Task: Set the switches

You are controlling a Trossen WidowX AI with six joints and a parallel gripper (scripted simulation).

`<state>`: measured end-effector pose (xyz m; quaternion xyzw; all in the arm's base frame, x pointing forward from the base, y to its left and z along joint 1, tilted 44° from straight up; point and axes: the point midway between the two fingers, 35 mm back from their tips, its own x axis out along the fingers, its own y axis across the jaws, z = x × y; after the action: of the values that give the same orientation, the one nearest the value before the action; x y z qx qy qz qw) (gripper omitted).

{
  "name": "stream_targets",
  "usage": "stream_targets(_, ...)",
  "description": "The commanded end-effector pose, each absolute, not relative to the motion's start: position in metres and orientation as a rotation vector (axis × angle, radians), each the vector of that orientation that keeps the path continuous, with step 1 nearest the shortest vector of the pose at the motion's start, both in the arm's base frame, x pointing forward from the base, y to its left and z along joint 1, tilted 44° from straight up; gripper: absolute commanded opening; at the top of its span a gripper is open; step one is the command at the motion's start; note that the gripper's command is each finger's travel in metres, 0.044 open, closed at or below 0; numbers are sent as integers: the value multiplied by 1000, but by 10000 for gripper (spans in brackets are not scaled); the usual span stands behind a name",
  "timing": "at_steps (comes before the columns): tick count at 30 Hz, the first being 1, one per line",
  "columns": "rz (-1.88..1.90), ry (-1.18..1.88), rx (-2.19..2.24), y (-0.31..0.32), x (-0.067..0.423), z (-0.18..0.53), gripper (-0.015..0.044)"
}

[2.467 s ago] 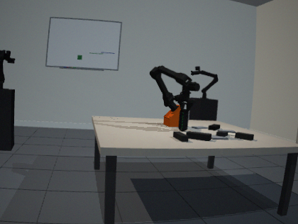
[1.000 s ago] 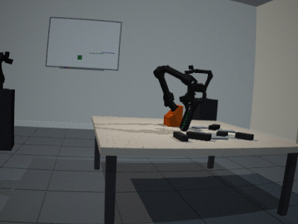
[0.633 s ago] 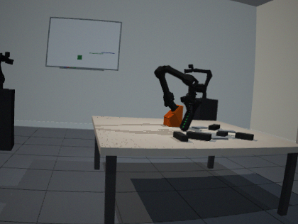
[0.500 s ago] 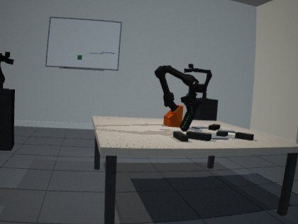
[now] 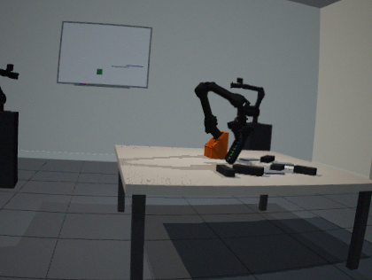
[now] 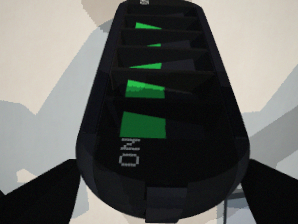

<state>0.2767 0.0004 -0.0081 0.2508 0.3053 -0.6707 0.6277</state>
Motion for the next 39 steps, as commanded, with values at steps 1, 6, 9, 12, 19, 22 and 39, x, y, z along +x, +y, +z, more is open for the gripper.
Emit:
stream_targets(1,-1547,704,573,1,274,-13,338)
stream_targets(6,-1547,704,573,3,273,-17,338)
stream_targets(9,-1547,704,574,4,273,-19,338)
stream_targets(12,-1547,704,574,5,273,-21,338)
stream_targets(19,-1546,704,574,8,273,-26,338)
stream_targets(22,-1546,704,574,9,272,-28,338)
stream_targets(39,-1546,704,574,13,271,-41,338)
